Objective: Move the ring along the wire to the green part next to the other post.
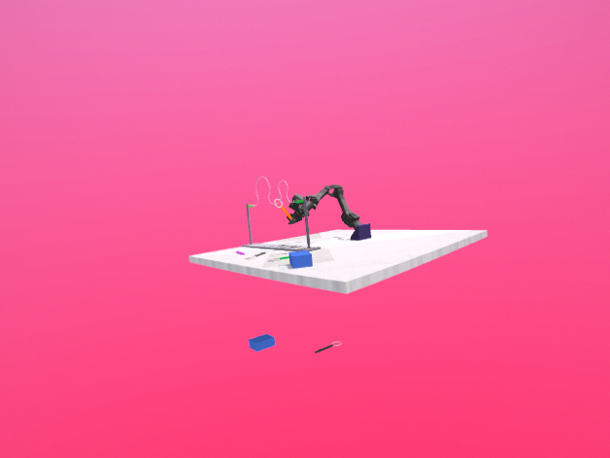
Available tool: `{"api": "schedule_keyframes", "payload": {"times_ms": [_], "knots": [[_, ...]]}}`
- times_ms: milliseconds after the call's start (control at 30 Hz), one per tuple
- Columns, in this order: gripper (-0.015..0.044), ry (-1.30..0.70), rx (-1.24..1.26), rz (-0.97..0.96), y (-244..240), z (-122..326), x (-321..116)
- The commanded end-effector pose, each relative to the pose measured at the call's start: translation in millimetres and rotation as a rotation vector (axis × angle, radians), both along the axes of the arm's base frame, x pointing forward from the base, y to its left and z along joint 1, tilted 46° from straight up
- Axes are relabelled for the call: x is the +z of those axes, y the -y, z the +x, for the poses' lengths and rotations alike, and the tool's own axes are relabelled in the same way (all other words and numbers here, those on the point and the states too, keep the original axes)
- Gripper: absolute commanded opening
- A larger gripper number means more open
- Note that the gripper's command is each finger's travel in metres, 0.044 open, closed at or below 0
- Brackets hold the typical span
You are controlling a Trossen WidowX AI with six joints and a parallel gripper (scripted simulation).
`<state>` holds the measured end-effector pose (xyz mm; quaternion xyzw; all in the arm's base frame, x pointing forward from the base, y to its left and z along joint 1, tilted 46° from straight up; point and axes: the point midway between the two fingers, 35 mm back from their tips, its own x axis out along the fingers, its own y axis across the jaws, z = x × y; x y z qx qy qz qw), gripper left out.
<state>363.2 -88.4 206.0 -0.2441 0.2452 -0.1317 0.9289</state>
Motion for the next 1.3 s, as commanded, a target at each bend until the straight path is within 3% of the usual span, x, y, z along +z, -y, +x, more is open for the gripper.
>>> {"api": "schedule_keyframes", "payload": {"times_ms": [0, 633, 1267], "knots": [[-0.0150, 0.002, -0.003, 0.087, -13, 0, -7], [-0.0150, 0.019, -0.015, 0.550, -83, 2, -19], [-0.0150, 0.037, -0.028, 1.025, -152, 6, 3]]}}
